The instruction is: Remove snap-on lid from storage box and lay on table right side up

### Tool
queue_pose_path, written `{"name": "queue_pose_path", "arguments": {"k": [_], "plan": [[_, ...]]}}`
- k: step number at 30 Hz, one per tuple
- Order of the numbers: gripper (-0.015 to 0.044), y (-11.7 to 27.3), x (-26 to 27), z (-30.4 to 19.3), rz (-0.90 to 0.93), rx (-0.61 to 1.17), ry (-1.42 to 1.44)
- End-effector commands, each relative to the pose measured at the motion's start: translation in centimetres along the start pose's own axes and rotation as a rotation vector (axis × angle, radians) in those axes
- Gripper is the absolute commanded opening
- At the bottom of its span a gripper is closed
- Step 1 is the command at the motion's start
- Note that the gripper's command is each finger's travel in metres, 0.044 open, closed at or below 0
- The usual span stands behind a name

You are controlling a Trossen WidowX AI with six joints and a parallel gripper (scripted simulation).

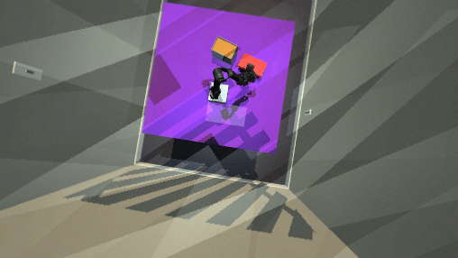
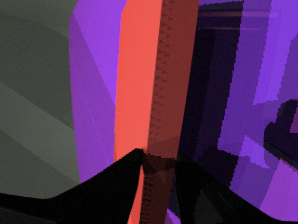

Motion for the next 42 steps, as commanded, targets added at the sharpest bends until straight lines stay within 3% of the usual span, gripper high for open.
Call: {"name": "queue_pose_path", "arguments": {"k": [1, 2, 12, 14, 20, 42], "plan": [[0.0000, -0.5, -0.9, 0.0, -0.024, 0.001, -0.014], [0.0000, -0.6, -1.0, 0.0, -0.024, 0.001, -0.014], [0.0263, -0.1, 0.3, 0.1, -0.023, 0.001, -0.014], [0.0275, -0.1, 0.3, 0.1, -0.023, 0.001, -0.014], [0.0433, 0.7, -0.7, 0.1, -0.024, 0.001, -0.014], [0.0440, 4.1, -3.5, 0.6, -0.028, 0.000, -0.013]]}}
Point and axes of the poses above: the point midway between the two fingers, 35 mm back from their tips, its own y axis back along the fingers, its own x axis across the jaws, z = x × y, the point moved 10 cm from there along y, back along the fingers, and after that the axes turned 11 degrees about -y, right-handed, at the moved point
